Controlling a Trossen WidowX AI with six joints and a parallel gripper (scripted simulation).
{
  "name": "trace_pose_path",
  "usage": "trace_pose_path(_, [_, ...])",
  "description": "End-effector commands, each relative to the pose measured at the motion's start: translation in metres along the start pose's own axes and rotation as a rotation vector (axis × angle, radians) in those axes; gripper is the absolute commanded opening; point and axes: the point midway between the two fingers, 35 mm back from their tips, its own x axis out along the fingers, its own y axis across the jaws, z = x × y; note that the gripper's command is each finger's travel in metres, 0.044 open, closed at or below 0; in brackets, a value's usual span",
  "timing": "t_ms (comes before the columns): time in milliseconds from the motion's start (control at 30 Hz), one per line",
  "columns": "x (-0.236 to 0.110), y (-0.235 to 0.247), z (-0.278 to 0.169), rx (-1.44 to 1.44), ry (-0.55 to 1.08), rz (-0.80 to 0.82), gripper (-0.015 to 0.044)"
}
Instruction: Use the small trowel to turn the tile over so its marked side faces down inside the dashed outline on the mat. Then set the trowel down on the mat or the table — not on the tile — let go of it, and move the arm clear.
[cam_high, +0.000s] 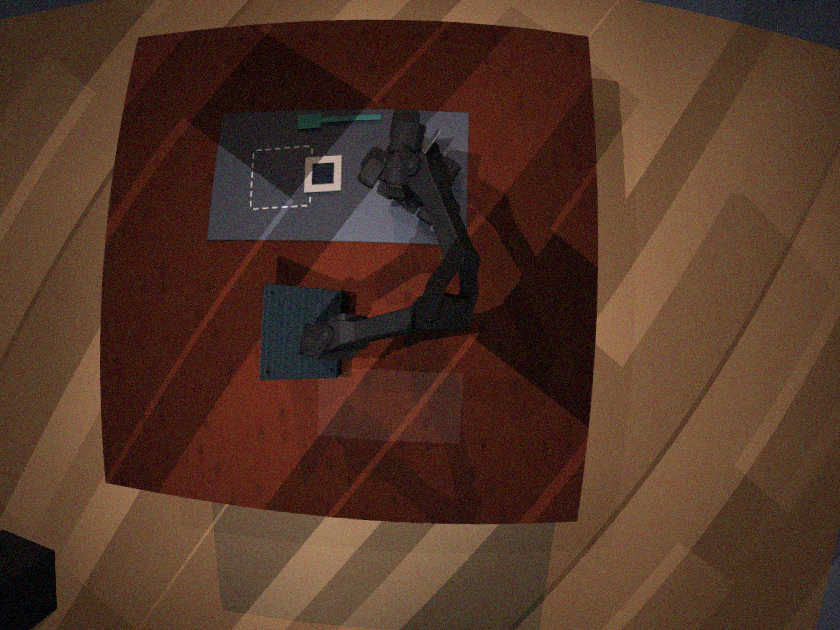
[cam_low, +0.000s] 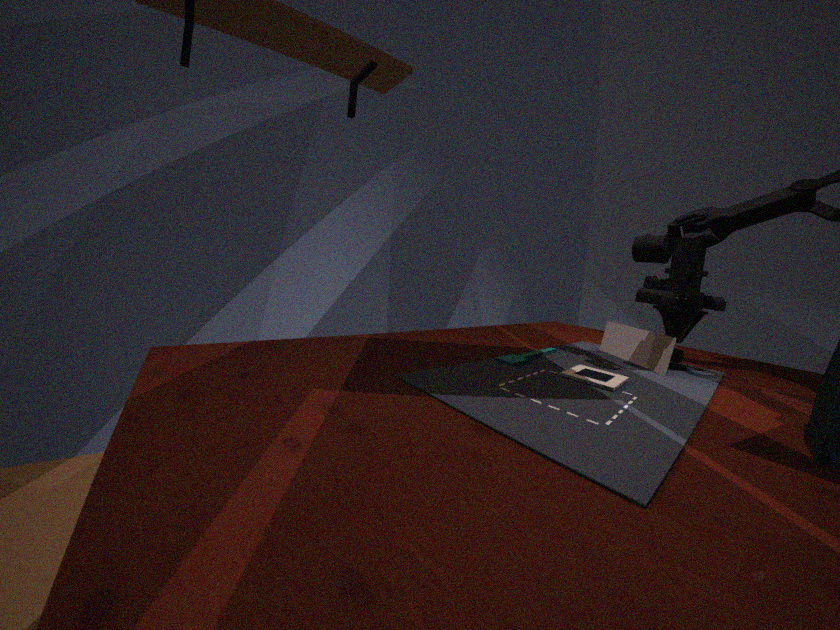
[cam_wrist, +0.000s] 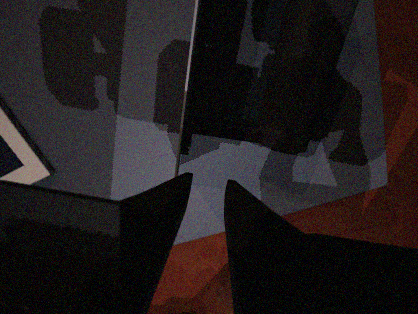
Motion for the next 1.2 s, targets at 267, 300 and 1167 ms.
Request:
trace_pose_path(267, [0.002,0.028,0.000,0.000,0.006,0.001,0.0100])
trace_pose_path(300, [0.002,0.031,0.000,0.000,0.006,0.002,0.0100])
trace_pose_path(1167, [0.001,0.066,0.000,0.000,0.000,0.002,0.0100])
